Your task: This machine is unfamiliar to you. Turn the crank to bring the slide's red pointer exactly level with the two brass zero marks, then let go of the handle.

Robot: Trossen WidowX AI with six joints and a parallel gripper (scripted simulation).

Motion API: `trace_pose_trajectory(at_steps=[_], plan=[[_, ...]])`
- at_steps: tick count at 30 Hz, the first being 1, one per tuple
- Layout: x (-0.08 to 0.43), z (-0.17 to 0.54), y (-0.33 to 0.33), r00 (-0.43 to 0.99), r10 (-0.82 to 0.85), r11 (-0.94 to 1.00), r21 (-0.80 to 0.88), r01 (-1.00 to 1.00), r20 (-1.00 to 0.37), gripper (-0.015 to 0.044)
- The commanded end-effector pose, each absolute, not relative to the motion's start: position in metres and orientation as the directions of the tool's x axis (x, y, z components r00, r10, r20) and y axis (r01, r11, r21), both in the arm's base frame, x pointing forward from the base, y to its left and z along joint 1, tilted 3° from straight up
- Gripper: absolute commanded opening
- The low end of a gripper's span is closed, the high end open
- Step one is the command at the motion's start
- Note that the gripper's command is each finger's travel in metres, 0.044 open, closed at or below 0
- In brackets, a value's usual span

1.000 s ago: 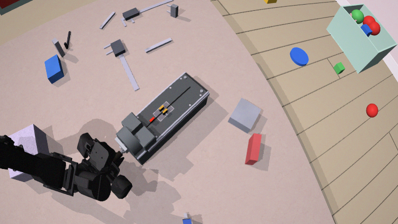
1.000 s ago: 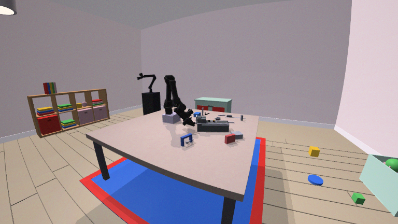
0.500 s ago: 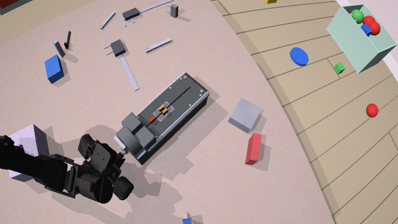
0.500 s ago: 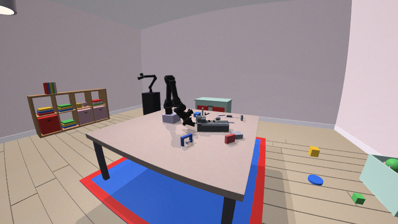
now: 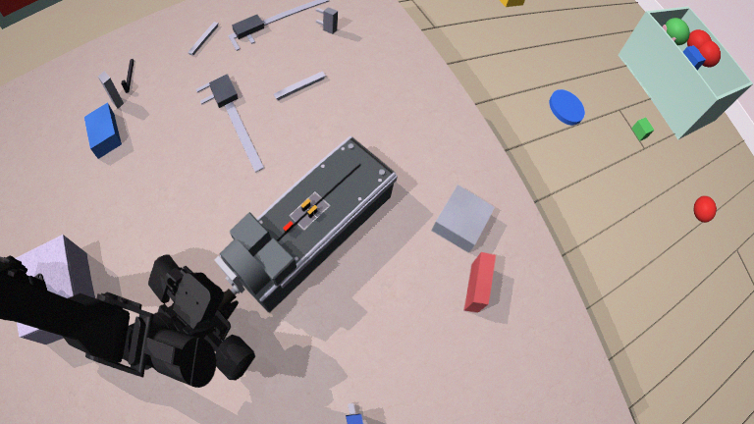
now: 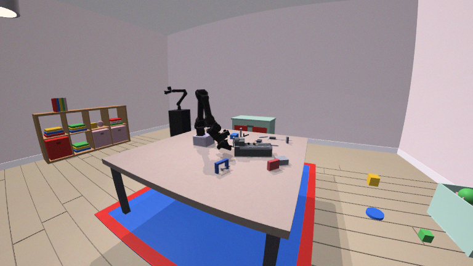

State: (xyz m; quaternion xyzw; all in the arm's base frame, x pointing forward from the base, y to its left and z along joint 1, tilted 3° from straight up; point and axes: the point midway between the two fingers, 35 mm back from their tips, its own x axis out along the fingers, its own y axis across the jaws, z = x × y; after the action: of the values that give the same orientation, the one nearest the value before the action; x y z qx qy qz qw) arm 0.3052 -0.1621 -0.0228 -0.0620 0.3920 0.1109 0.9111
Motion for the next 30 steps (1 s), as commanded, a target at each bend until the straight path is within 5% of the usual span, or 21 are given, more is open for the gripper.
trace_pose_trajectory(at_steps=[1,30], plan=[[0.3074,-0.0210,-0.1709,0.673,0.128,0.970,-0.050,-0.239,-0.729,0.0000],[0.3081,-0.0198,-0.1730,0.673,0.128,0.970,-0.050,-0.239,-0.729,0.0000]])
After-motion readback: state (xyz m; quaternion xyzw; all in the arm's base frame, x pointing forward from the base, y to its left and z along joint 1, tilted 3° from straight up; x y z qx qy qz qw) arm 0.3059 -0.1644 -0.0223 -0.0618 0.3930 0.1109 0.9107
